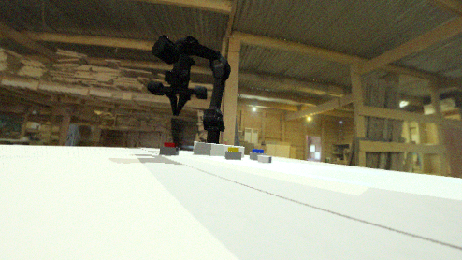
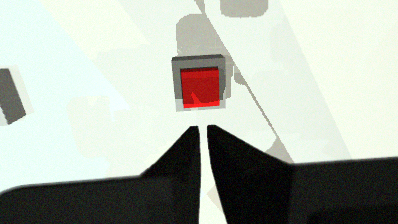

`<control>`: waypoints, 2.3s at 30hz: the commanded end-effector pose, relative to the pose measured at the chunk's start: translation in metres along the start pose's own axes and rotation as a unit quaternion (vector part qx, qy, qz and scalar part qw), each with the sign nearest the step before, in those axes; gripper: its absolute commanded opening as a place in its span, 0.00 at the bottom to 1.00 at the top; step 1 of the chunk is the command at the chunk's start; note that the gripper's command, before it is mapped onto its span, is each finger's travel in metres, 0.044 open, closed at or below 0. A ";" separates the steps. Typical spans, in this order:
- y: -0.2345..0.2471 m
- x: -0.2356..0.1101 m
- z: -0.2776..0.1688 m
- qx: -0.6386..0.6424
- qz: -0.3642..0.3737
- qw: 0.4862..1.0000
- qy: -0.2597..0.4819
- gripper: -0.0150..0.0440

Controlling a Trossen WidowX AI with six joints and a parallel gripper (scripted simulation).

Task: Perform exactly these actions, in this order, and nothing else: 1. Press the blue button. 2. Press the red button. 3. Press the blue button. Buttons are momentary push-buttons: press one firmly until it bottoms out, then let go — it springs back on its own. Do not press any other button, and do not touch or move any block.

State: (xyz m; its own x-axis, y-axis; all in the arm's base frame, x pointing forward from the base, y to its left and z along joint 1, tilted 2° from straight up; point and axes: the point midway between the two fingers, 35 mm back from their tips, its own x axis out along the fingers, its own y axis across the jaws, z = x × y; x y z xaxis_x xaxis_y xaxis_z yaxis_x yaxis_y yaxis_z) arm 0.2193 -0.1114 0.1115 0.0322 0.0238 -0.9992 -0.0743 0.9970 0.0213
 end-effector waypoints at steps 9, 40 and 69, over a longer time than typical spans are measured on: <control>-0.006 0.062 -0.003 -0.004 0.001 1.000 0.001 0.29; -0.005 0.097 -0.004 -0.004 0.001 1.000 0.001 0.29; -0.006 0.003 -0.003 -0.004 0.001 1.000 0.001 0.29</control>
State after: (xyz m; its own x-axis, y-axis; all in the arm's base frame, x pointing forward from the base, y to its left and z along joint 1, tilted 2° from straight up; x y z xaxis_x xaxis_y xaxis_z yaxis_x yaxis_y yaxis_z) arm 0.2153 -0.1149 0.0692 0.0011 0.0413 -0.9991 -0.0790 0.9960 0.0411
